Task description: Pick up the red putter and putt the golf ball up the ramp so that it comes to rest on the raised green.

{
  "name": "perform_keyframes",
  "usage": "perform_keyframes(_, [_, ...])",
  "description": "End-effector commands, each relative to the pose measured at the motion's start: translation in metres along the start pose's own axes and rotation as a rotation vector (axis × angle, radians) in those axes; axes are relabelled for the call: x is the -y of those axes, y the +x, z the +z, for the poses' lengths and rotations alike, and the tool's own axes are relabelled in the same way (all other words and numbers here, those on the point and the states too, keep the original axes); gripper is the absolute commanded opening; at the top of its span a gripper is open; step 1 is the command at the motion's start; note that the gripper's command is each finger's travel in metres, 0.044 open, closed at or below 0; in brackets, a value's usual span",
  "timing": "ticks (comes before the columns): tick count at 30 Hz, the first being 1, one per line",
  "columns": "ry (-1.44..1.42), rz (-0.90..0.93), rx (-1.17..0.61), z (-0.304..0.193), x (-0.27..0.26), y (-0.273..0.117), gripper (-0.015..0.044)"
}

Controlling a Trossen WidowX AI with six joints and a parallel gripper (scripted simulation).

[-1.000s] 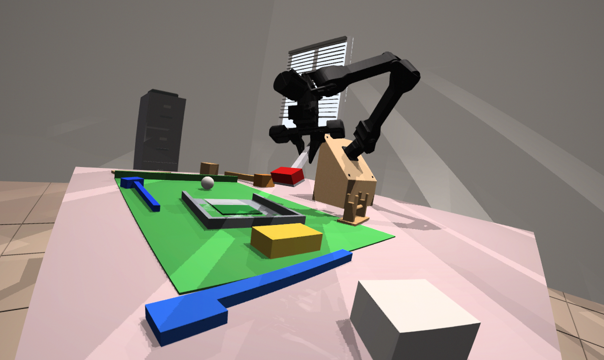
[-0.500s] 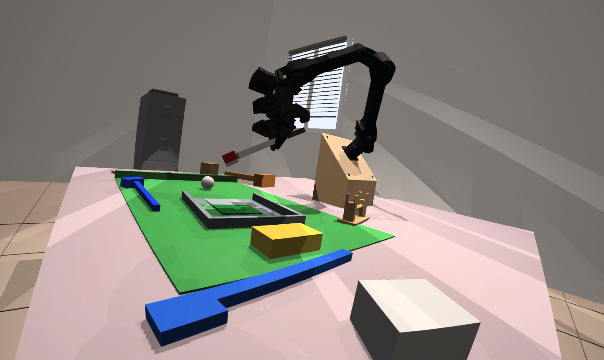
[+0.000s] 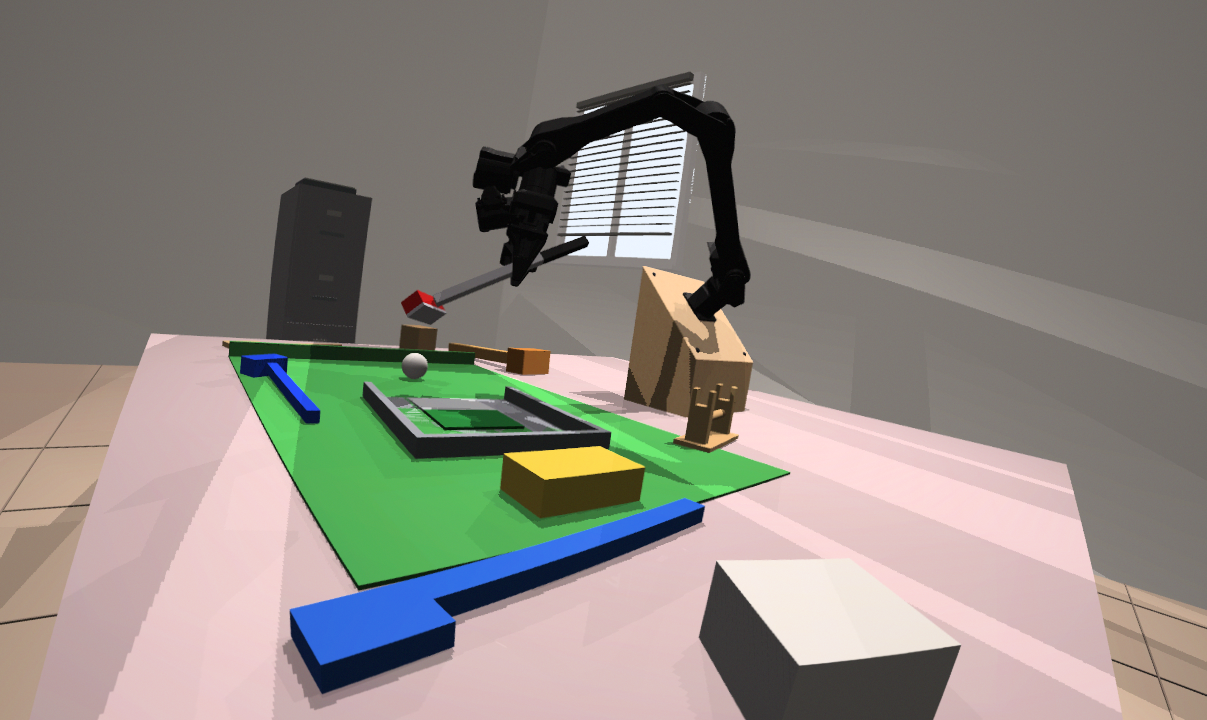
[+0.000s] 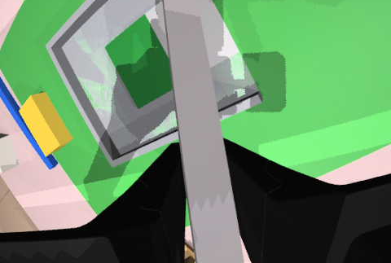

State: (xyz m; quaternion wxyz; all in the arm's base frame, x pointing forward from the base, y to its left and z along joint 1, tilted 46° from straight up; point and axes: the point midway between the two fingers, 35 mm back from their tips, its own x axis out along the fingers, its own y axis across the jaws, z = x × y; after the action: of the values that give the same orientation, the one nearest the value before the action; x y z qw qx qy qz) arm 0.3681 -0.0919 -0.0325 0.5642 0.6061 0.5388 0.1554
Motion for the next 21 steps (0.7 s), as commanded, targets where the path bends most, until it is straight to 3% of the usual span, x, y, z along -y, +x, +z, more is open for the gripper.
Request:
perform_keyframes(1, [0.123,0.016,0.009,0.01,0.015,-0.01,0.0])
perform_keyframes(15, [0.604,0.103,0.007,0.027,0.077,-0.044,0.0])
perform_keyframes(21, [0.627,0.108,0.006,0.028,0.083,-0.043,0.0])
